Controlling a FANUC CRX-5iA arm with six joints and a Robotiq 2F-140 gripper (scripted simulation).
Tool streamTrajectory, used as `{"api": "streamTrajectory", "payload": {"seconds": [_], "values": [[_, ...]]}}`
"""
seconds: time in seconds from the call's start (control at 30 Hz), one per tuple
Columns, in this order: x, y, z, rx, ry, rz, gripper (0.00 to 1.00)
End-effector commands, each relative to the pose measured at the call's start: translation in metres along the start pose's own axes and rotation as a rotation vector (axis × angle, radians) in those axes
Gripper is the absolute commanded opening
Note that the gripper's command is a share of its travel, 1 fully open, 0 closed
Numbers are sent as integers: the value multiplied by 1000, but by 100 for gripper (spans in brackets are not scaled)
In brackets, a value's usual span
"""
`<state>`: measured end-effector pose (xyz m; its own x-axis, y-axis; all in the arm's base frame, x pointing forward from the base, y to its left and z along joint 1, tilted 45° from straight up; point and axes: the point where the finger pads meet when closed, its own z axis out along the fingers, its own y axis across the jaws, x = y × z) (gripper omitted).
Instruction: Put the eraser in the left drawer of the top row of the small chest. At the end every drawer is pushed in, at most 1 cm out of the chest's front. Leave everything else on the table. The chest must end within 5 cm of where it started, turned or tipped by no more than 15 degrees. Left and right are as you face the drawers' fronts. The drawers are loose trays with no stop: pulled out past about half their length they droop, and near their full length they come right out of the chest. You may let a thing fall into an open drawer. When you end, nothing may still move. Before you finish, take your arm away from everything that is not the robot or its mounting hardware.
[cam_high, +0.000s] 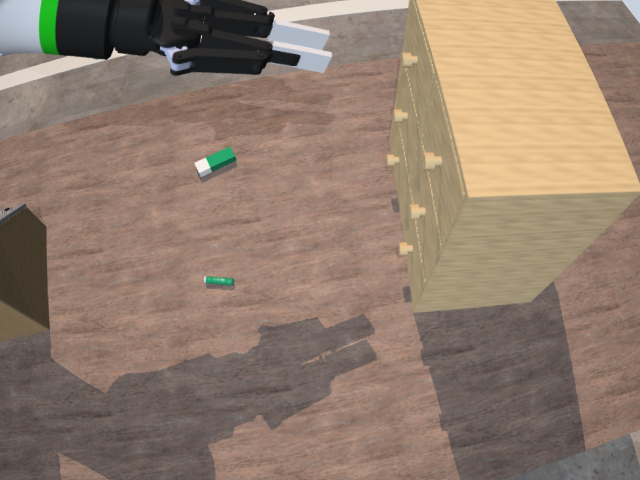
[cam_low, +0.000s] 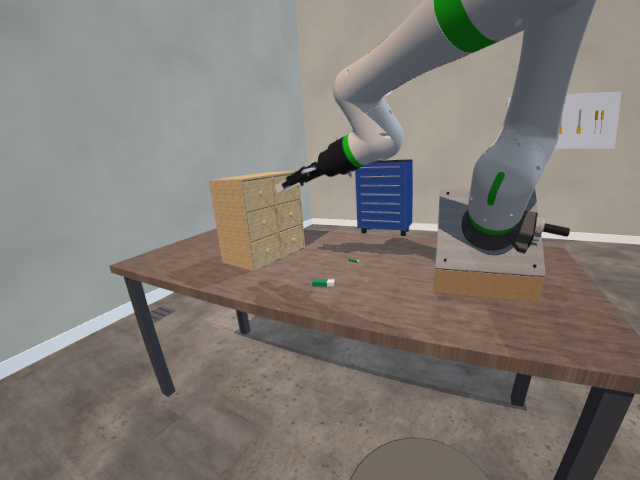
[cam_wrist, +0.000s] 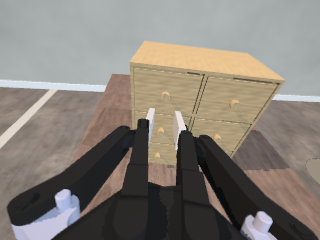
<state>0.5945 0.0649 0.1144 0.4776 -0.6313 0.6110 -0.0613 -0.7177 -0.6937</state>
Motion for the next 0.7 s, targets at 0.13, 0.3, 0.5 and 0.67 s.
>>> {"api": "streamTrajectory", "payload": {"seconds": [0.13,0.3,0.5,0.67], "values": [[0,0,0,0,0,0,20],[0,0,2,0,0,0,20],[1,0,13,0,0,0,20],[1,0,22,0,0,0,20]]}}
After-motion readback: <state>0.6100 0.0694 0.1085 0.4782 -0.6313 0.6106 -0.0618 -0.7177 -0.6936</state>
